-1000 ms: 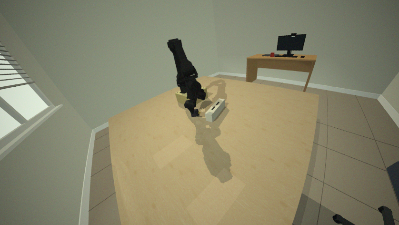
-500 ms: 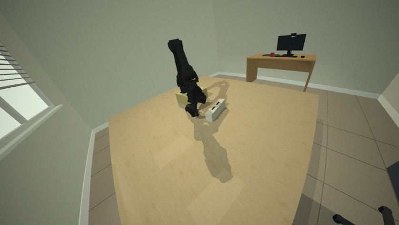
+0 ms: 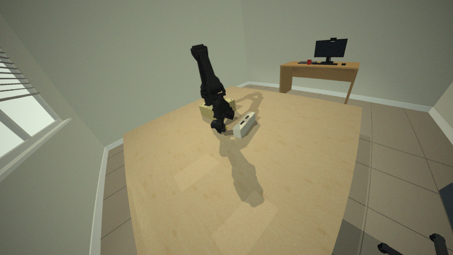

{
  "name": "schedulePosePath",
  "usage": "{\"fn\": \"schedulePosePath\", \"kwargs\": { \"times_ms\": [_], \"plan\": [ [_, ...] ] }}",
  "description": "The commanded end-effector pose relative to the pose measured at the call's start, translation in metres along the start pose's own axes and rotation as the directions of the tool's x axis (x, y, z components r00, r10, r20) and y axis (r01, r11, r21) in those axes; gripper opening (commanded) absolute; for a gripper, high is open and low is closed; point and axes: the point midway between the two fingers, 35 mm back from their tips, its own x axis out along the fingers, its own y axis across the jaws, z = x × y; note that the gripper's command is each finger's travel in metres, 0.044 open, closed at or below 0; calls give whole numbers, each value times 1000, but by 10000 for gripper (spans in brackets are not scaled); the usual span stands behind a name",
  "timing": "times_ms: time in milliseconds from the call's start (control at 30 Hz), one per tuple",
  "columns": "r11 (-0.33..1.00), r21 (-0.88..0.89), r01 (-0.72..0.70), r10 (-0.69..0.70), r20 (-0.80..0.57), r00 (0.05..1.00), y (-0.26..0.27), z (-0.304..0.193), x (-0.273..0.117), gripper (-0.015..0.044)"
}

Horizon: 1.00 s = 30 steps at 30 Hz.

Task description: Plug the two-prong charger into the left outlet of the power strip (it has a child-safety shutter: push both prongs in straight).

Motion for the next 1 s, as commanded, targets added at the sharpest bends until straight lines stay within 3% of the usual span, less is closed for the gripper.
{"fn": "schedulePosePath", "kwargs": {
  "times_ms": [0,200,400,500,967],
  "plan": [
    [1000,0,0,0,0,1000,0,0,0,282],
    [1000,0,0,0,0,1000,0,0,0,125],
    [1000,0,0,0,0,1000,0,0,0,85],
    [1000,0,0,0,0,1000,-1,0,-4,6],
    [1000,0,-3,3,-7,1000,3,-7,-54,0]
  ]
}}
